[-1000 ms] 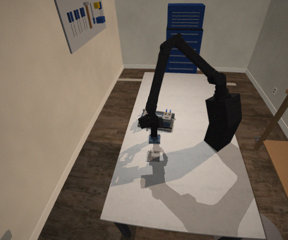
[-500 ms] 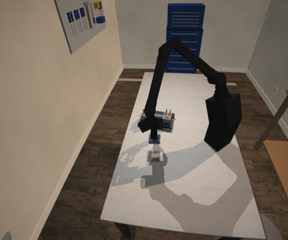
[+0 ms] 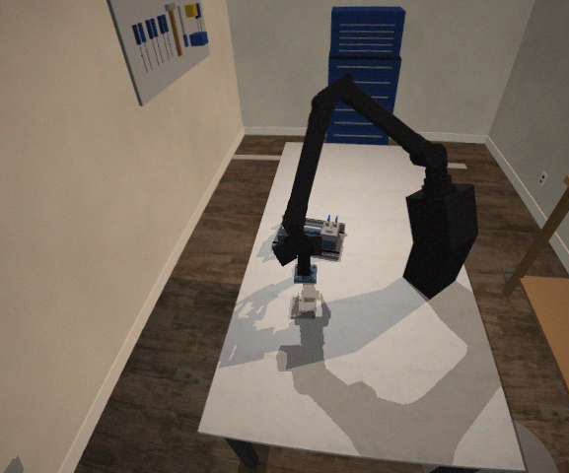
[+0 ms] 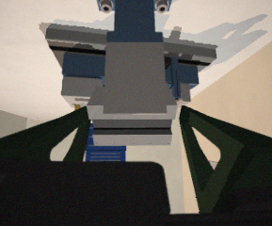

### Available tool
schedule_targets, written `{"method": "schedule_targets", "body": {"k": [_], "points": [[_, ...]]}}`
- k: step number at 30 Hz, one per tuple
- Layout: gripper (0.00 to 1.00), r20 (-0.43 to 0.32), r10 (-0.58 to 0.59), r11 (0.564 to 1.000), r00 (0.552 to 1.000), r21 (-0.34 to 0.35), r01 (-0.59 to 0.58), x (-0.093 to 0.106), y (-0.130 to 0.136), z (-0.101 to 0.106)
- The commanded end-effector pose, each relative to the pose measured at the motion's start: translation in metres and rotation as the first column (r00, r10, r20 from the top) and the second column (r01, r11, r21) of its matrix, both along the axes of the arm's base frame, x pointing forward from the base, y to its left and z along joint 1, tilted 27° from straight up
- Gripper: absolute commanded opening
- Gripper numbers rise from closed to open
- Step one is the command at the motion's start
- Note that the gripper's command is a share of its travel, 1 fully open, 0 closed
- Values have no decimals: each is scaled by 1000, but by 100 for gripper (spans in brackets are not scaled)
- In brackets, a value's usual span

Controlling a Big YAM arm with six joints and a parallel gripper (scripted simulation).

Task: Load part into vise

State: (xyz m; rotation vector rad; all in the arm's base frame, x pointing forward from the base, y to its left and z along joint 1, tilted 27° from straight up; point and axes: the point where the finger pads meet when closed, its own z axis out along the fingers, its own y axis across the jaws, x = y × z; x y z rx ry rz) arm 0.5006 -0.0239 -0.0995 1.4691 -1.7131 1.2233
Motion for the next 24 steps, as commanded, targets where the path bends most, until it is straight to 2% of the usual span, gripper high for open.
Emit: {"method": "schedule_targets", "body": {"k": [1, 24], "points": [[81, 6, 2, 1000, 1000, -11, -2, 3, 8, -4], [81, 6, -7, 999, 1000, -44, 7, 3, 8, -5]]}}
